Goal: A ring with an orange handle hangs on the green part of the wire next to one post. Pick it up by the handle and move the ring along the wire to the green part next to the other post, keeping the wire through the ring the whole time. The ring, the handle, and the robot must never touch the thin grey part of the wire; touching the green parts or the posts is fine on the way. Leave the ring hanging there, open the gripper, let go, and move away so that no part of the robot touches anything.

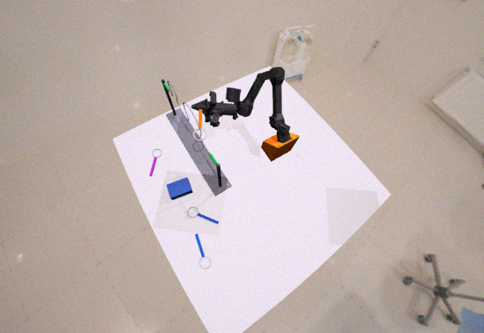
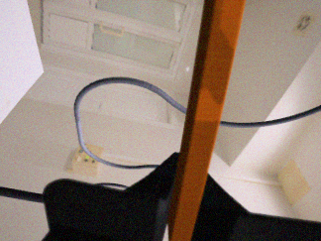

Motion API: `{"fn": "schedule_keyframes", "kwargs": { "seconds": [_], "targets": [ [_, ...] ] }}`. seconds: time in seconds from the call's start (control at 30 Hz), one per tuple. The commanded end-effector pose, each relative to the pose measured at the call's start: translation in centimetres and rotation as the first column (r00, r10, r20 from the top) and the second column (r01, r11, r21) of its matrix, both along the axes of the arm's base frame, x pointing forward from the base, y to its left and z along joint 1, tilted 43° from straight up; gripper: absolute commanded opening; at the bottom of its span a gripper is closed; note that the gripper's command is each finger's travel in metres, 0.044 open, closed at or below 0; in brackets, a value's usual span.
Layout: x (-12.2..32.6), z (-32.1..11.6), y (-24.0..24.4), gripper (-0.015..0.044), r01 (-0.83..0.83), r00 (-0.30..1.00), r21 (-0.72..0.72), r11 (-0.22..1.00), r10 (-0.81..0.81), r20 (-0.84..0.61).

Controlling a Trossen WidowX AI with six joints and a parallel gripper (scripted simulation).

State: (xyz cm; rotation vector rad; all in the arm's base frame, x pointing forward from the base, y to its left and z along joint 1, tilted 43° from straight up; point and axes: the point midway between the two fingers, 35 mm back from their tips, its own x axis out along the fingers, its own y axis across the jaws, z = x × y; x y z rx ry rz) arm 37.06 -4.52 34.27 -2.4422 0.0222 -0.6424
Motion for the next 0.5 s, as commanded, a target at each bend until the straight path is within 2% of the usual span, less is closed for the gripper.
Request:
{"fn": "schedule_keyframes", "kwargs": {
  "seconds": [0.0, 0.47],
  "targets": [
    [0.2, -1.4, -1.0, -0.0150, 0.002, 1.000, 0.078, 0.997, -0.001, -0.016],
    [0.2, -4.9, -3.9, -0.0150, 0.012, 1.000, 0.352, 0.936, -0.004, -0.024]
  ]
}}
